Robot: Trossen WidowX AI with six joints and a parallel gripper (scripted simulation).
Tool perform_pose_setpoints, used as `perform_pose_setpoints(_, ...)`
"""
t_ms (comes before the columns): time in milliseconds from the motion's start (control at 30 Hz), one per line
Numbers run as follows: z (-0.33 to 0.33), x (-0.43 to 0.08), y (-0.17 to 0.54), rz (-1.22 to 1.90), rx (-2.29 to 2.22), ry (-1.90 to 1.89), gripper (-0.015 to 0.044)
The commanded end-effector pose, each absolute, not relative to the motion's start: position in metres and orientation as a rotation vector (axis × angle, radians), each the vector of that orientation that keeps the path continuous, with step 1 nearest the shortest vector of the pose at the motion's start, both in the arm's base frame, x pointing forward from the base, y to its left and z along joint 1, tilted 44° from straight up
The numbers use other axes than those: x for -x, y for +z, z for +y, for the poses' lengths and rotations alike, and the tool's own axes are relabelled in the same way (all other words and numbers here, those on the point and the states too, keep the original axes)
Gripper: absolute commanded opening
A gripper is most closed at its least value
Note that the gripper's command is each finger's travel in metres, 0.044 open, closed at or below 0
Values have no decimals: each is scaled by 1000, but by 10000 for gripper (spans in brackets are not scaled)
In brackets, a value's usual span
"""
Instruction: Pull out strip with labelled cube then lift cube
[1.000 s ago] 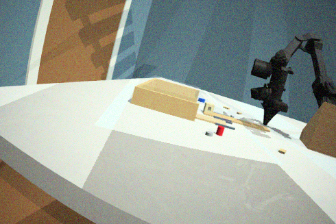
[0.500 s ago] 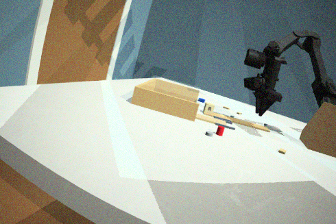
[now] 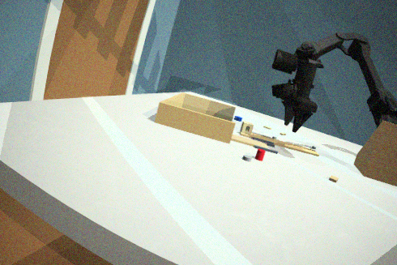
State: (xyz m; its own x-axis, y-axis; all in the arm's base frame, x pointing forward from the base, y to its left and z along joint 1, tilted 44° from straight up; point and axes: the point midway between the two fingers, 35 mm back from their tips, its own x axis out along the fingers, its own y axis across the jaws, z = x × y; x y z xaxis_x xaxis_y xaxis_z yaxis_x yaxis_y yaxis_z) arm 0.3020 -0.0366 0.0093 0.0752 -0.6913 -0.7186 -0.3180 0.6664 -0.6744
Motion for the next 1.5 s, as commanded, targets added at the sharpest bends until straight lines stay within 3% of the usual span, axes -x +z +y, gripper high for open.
perform_pose_setpoints(0,-32,-317,8,1525,869,-339,440)
perform_pose_setpoints(1067,-1,-425,8,1520,865,-340,440)
perform_pose_setpoints(1300,-6,-426,1,1520,865,-340,256)
perform_pose_setpoints(1467,-12,-427,-5,1520,865,-340,250)
